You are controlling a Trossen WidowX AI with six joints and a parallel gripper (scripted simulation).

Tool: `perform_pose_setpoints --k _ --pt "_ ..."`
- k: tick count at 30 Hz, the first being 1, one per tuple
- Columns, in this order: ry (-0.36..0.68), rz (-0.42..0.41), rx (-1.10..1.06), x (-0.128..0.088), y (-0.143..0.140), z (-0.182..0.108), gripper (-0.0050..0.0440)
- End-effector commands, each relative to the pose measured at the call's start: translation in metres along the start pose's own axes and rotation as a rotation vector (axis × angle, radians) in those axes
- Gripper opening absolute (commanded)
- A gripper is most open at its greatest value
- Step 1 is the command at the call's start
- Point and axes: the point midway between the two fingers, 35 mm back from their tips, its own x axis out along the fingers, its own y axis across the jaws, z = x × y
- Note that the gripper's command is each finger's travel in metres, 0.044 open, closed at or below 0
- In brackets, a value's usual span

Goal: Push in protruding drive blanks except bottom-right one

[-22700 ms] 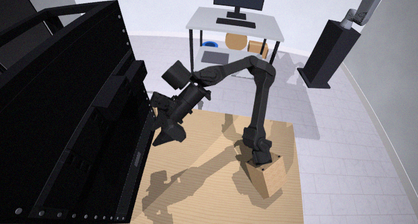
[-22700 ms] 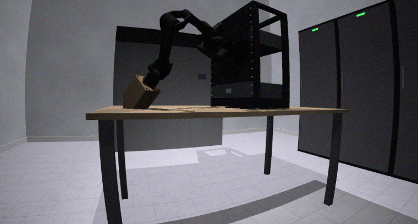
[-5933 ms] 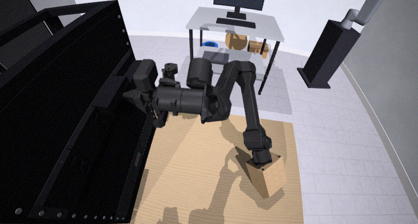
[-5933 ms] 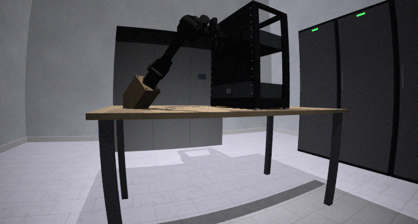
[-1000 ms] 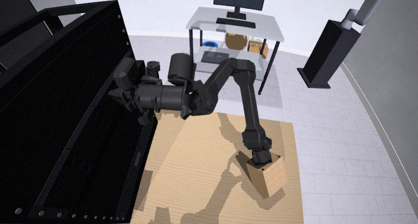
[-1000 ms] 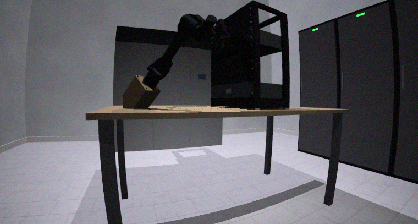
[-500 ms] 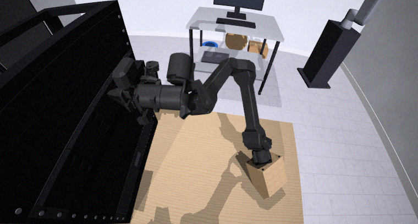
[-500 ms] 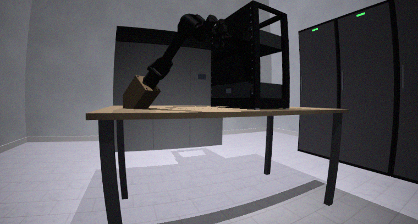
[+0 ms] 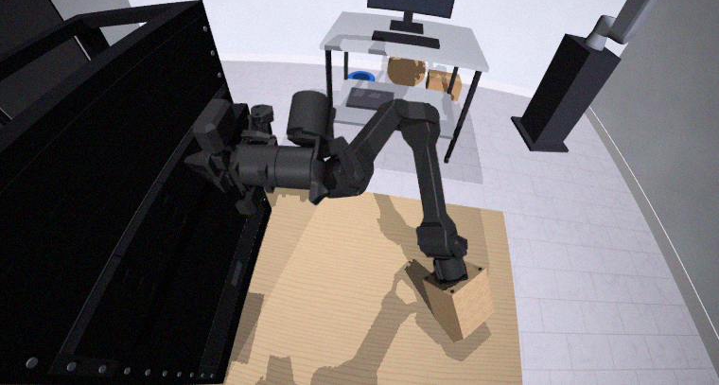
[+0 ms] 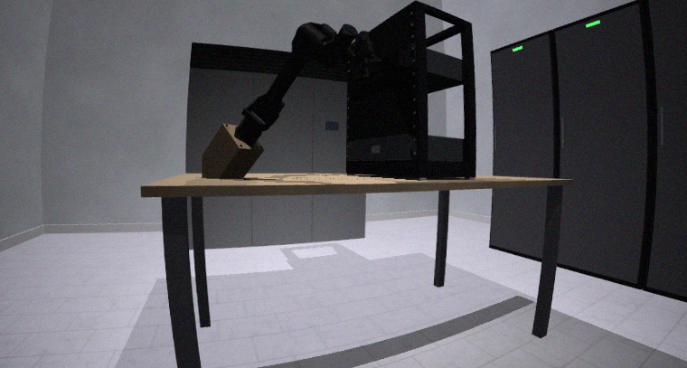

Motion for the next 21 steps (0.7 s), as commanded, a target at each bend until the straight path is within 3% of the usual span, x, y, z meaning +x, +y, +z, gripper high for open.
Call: perform_pose_setpoints --k 1,16,21 --pt "-0.02 0.02 0.016 0.007 0.008 0.009 0.0" --pt "-0.02 0.02 0.016 0.004 0.008 0.009 0.0" --pt "-0.02 0.02 0.016 -0.018 0.007 0.008 0.0"
